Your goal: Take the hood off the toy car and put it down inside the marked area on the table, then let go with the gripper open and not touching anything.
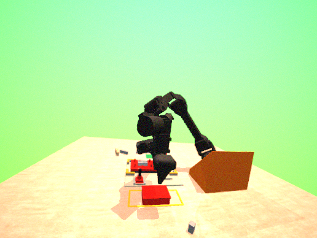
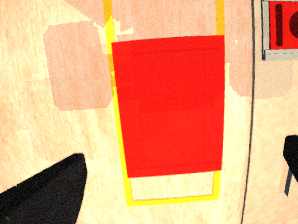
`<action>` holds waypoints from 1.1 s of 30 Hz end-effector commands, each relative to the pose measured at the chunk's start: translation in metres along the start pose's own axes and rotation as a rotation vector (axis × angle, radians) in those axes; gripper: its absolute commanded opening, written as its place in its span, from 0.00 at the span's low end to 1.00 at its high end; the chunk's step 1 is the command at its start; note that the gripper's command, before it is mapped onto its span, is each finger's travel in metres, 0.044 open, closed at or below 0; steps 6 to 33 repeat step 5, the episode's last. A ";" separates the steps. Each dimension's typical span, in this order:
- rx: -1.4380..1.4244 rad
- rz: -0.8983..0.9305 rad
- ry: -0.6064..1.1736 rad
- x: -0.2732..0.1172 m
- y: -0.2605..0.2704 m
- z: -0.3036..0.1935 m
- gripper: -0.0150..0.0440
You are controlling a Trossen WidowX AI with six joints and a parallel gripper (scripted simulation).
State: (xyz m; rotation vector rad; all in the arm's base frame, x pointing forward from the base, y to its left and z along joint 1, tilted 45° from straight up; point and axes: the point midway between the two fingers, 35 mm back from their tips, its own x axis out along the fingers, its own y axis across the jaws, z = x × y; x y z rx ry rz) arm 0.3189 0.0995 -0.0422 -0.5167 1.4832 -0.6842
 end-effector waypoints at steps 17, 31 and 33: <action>0.005 0.004 0.002 -0.001 0.000 0.000 1.00; 0.005 0.004 0.002 -0.001 0.000 0.000 1.00; 0.005 0.004 0.002 -0.001 0.000 0.000 1.00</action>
